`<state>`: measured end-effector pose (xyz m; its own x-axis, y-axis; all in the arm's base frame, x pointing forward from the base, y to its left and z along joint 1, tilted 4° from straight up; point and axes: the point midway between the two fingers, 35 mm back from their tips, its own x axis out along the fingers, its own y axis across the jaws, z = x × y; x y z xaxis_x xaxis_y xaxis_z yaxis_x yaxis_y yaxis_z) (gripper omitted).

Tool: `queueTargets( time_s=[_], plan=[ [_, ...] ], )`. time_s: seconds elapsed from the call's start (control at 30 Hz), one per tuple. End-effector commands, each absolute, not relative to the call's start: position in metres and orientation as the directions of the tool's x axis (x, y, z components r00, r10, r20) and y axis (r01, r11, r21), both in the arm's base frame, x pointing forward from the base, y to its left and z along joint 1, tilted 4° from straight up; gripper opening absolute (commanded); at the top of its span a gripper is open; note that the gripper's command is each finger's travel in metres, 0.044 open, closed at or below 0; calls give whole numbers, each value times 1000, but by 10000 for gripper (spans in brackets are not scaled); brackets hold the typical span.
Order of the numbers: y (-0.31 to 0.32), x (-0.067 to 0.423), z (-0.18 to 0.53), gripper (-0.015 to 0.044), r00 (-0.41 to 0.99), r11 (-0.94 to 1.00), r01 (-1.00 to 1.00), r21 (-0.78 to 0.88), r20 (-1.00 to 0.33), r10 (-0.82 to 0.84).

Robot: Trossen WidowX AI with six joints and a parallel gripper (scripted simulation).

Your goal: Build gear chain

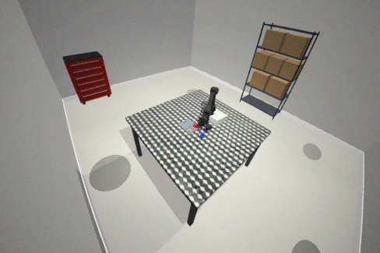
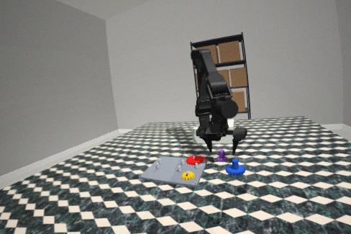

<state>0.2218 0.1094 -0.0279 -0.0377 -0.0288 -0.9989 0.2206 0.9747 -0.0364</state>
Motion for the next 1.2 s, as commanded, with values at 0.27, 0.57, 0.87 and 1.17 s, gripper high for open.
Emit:
queueTargets(
  time_s=[0.27,0.57,0.87,1.17],
  plan=[
    [109,219,-30,309,-48,974,224,-41,-998,-31],
    [109,219,-30,72,-48,974,224,-41,-998,-31],
    [109,219,-29,0,-48,974,224,-41,-998,-31],
    [111,226,-7,0,-47,974,223,-39,-998,-30]
  ],
)
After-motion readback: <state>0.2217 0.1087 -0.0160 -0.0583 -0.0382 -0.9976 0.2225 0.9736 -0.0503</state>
